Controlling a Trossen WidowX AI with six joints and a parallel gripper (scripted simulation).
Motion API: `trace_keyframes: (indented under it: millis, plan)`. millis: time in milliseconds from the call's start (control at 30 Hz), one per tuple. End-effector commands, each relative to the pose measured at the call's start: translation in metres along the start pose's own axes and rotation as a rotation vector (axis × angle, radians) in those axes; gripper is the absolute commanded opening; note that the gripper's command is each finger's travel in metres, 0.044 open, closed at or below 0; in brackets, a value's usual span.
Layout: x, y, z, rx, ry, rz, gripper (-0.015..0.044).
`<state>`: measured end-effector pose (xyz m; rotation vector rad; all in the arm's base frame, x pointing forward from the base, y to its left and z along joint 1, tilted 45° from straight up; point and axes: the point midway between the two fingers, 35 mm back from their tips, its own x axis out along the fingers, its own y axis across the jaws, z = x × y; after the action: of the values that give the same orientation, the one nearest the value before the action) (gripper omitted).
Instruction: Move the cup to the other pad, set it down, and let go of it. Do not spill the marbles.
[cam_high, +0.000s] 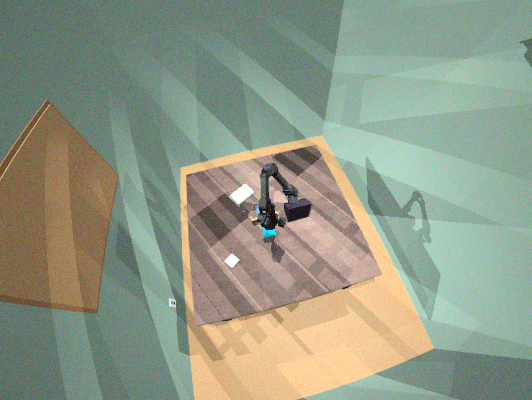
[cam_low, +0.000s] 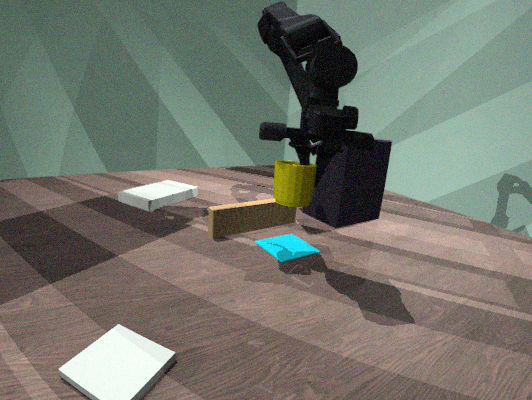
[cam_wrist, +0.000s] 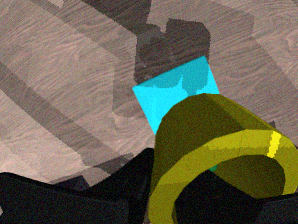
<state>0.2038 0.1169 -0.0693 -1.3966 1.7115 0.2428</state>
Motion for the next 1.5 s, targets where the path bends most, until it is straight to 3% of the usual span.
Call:
trace_keyframes:
  millis: [0,1467]
  plan:
    - [0.008,0.001,0.0,0.002,0.006,0.002,0.0]
    - [0.079,0.001,-0.001,0.003,0.009,0.0,0.0]
